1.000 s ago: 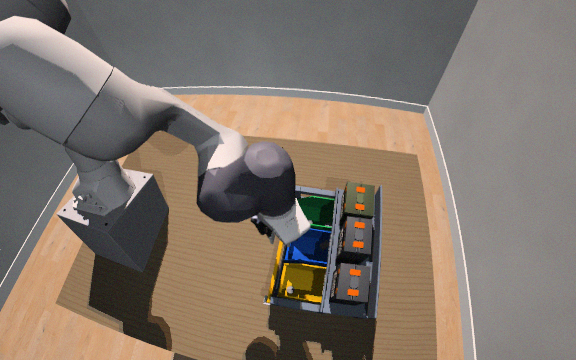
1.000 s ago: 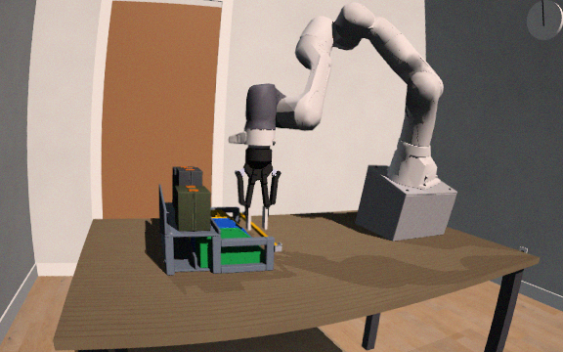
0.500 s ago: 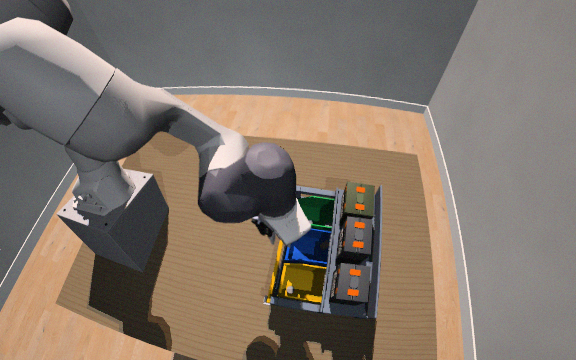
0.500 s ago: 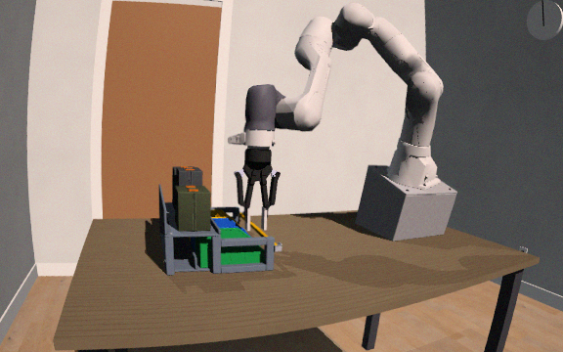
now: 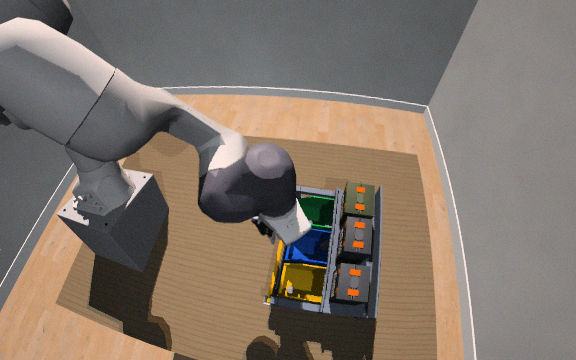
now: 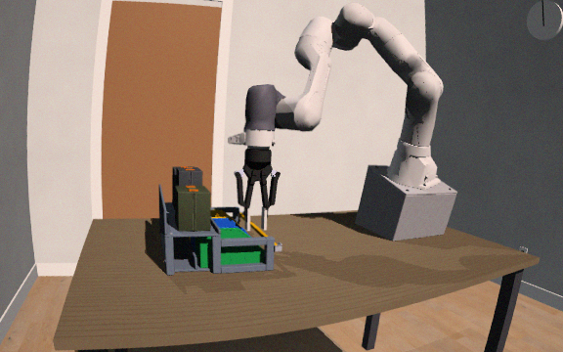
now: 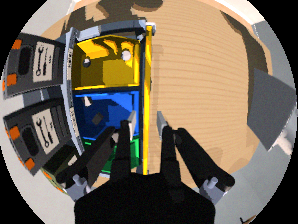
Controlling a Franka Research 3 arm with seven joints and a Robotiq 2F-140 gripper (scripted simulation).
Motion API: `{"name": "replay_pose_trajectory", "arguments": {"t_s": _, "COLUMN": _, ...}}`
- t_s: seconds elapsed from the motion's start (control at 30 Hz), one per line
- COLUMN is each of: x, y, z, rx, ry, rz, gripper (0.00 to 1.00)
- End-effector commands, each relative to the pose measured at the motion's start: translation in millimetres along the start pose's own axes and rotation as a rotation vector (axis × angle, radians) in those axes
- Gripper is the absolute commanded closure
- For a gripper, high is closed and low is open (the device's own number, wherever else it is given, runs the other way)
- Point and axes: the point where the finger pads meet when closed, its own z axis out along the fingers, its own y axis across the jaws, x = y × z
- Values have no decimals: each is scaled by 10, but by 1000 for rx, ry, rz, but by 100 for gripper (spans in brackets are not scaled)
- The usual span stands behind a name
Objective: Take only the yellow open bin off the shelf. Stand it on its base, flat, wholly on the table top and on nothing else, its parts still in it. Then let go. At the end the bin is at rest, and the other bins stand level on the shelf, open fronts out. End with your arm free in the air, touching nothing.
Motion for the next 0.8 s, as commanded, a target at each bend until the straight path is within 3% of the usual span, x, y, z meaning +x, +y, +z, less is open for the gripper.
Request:
{"name": "replay_pose_trajectory", "arguments": {"t_s": 0.0, "x": -2, "y": -11, "z": -12, "rx": 3, "ry": -1, "rz": 5, "gripper": 72}}
{"name": "replay_pose_trajectory", "arguments": {"t_s": 0.77, "x": -2, "y": -8, "z": -26, "rx": 3, "ry": -1, "rz": 2, "gripper": 72}}
